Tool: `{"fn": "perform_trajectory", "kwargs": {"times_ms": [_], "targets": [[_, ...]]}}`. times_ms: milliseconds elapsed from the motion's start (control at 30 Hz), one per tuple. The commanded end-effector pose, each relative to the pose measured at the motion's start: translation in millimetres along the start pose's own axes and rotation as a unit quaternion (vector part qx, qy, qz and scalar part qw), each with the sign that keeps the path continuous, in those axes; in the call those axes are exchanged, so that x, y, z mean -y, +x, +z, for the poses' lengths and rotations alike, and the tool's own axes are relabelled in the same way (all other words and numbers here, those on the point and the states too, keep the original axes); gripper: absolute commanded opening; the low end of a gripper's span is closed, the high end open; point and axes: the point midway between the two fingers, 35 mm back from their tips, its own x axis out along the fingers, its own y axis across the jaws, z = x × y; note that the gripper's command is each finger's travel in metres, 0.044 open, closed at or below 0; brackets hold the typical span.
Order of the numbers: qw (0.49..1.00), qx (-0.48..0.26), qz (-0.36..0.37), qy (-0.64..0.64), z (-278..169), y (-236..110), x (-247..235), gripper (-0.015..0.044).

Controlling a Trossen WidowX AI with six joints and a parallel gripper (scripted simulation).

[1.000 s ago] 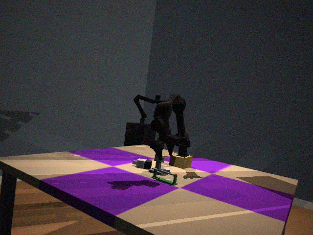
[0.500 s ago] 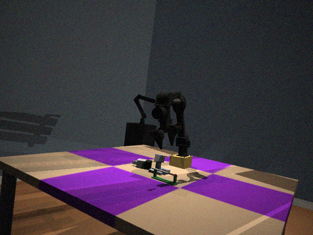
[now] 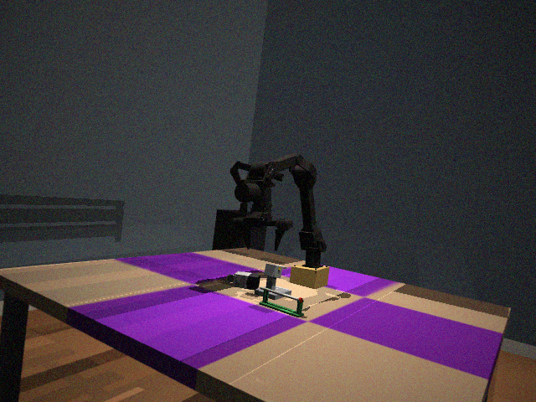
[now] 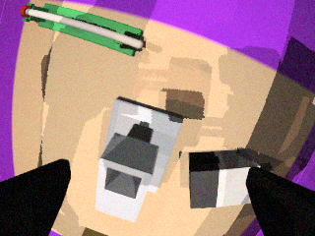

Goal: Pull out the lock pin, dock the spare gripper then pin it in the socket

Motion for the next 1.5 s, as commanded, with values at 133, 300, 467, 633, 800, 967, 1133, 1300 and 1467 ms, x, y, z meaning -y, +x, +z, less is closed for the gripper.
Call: {"fn": "perform_trajectory", "kwargs": {"times_ms": [133, 300, 467, 633, 800, 967, 1133, 1300, 1467], "targets": [[0.823, 0.041, -0.032, 0.565, -75.2, 13.1, 58.7, 0.0440], [0.755, 0.051, -0.034, 0.653, -88.9, 16.8, 65.0, 0.0440], [0.755, 0.051, -0.034, 0.653, -88.9, 16.8, 65.0, 0.0440], [0.755, 0.051, -0.034, 0.653, -88.9, 16.8, 65.0, 0.0440], [0.755, 0.051, -0.034, 0.653, -87.9, 24.0, 66.6, 0.0440], [0.755, 0.051, -0.034, 0.653, -85.5, 54.5, 72.5, 0.0440], [0.755, 0.050, -0.034, 0.653, -86.3, 85.0, 76.4, 0.0440], [0.755, 0.050, -0.034, 0.653, -85.9, 89.0, 77.1, 0.0440], [0.755, 0.050, -0.034, 0.653, -85.3, 97.1, 78.6, 0.0440]]}}
